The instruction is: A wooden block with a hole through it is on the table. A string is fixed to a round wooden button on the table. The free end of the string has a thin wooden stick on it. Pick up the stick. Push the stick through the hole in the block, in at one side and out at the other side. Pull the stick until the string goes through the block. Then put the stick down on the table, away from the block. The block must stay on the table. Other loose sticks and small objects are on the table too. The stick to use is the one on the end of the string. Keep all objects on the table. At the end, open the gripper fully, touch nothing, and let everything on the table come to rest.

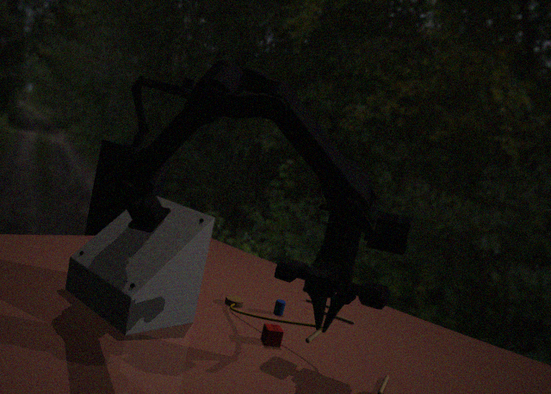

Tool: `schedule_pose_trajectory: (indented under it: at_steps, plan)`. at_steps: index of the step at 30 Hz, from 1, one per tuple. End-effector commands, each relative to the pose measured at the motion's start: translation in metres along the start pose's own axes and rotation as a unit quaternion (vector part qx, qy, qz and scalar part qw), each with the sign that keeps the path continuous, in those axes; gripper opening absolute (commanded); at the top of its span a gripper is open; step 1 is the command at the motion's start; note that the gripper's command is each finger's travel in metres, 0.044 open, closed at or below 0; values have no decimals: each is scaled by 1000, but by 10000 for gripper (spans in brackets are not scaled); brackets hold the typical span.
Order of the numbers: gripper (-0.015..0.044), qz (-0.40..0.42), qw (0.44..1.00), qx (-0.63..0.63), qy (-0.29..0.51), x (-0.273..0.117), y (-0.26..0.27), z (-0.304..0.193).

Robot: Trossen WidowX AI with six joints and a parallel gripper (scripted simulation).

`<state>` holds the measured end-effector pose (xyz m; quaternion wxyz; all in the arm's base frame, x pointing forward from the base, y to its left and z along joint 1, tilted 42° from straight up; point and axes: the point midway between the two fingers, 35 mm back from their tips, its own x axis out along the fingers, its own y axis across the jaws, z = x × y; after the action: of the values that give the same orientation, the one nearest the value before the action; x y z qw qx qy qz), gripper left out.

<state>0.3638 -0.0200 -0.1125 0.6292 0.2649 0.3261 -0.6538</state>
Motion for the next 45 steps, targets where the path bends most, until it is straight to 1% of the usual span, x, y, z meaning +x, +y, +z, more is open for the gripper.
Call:
schedule_pose_trajectory:
  at_steps: [1,45]
  plan:
    - [0,-1,1000,19,2,0,3,-4]
    - [0,-4,976,217,3,2,21,-60]
